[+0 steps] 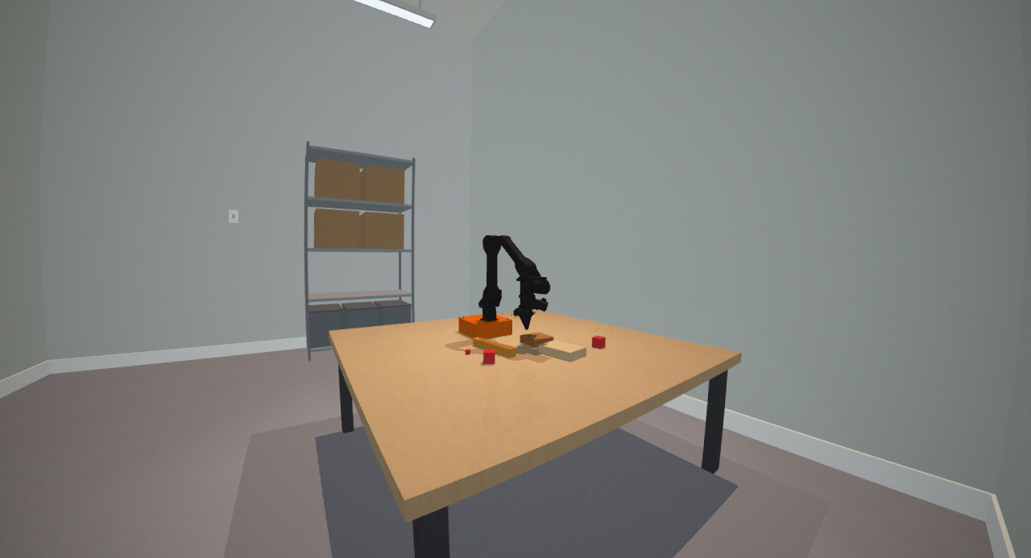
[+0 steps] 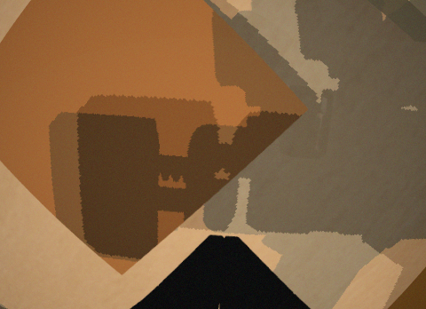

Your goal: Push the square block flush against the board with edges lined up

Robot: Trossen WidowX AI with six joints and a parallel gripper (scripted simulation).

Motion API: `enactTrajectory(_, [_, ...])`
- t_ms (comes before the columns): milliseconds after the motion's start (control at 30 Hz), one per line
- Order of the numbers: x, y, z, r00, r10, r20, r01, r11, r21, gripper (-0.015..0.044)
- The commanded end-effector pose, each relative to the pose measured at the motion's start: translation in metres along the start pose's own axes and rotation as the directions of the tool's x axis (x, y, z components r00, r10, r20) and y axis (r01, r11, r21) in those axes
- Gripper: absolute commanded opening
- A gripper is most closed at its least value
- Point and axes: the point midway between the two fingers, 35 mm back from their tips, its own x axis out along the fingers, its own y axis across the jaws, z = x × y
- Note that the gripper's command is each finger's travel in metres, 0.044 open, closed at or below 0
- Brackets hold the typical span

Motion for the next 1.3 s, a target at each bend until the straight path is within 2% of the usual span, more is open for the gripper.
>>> enactTrajectory(0, [-0.002, 0.013, -0.008, 1.000, -0.003, 0.000, 0.003, 0.993, 0.115, 0.0000])
enactTrajectory(267, [0.000, 0.041, -0.027, 1.000, 0.000, -0.005, 0.001, 0.925, 0.381, 0.0000])
enactTrajectory(567, [0.005, 0.069, -0.051, 1.000, 0.003, -0.010, 0.004, 0.769, 0.640, 0.0000])
enactTrajectory(800, [0.010, 0.070, -0.053, 1.000, 0.005, -0.009, 0.002, 0.756, 0.654, 0.0000])
enactTrajectory(1033, [0.060, 0.072, -0.055, 1.000, 0.004, -0.011, 0.004, 0.754, 0.656, 0.0000])
enactTrajectory(1267, [0.060, 0.070, -0.053, 1.000, 0.004, -0.011, 0.004, 0.754, 0.657, 0.0000])
